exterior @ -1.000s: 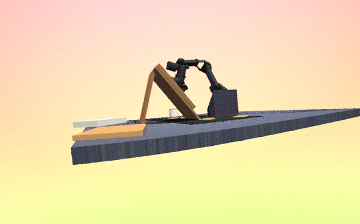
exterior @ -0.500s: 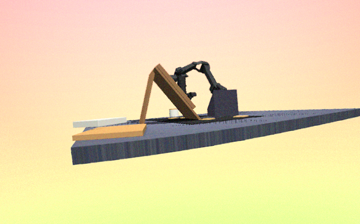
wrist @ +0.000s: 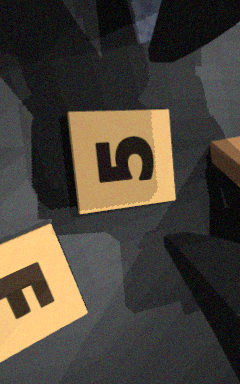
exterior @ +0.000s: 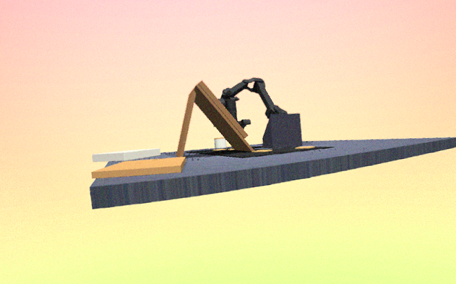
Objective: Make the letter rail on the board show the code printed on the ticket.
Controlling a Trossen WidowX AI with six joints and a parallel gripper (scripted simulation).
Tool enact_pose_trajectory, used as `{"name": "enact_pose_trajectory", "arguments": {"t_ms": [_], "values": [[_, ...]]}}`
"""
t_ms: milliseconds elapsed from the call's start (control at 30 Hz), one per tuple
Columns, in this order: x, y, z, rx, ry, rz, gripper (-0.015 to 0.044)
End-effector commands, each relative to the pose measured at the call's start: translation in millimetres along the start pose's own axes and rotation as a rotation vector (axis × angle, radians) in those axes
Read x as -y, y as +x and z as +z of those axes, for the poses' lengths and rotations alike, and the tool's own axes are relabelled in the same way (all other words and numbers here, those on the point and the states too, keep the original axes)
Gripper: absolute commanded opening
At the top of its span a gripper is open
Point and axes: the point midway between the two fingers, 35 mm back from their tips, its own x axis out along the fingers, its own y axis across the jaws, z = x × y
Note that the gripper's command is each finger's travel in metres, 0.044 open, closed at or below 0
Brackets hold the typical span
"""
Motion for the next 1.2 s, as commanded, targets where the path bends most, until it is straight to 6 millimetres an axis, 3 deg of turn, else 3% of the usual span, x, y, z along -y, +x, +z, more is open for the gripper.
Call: {"name": "enact_pose_trajectory", "arguments": {"t_ms": [0,133,533,1167], "values": [[0.4,13.5,0.1,0.005,-0.004,-0.004,0.0340],[0.4,30.5,0.9,0.007,-0.004,-0.004,0.0340],[-0.1,31.2,1.3,0.007,-0.004,-0.004,0.0340],[0.0,49.1,1.7,0.008,-0.004,-0.004,0.0340]]}}
